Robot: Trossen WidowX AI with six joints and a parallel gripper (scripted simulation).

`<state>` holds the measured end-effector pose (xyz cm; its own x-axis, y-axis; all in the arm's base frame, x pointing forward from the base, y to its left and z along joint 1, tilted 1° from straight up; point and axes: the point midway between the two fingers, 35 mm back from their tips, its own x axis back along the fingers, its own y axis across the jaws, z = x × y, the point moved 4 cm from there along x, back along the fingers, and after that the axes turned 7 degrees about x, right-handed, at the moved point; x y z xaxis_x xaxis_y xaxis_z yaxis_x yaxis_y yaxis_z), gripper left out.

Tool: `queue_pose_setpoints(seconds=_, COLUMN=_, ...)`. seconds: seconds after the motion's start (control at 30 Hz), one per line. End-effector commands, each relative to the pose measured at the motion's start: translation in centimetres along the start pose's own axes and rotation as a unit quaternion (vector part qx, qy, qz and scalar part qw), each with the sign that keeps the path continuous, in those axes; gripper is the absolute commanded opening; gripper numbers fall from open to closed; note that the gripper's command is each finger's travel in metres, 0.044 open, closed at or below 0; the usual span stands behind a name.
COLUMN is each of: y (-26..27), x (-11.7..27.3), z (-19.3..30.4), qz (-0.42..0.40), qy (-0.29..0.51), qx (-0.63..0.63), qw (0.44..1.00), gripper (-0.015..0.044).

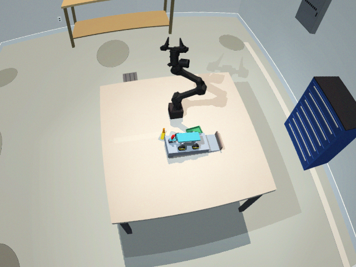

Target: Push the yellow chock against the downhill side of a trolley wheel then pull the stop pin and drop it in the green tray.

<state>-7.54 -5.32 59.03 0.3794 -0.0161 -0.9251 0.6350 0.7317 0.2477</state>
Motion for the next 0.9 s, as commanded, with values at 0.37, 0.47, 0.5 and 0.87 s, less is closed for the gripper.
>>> queue_pose_setpoints(seconds=0.37, y=-10.3, x=3.5, z=5.7, qz=0.189, qy=0.164, qx=0.22, qw=0.943, gripper=0.019)
queue_pose_setpoints(seconds=0.47, y=-12.6, x=5.4, z=7.6, qz=0.22, qy=0.233, qx=0.273, qw=0.907, gripper=0.019)
queue_pose_setpoints(seconds=0.5, y=-13.3, x=6.1, z=8.3, qz=0.227, qy=0.257, qx=0.289, qw=0.894, gripper=0.019)
queue_pose_setpoints(seconds=0.87, y=-18.2, x=17.4, z=16.0, qz=0.216, qy=0.557, qx=0.391, qw=0.7, gripper=0.019)
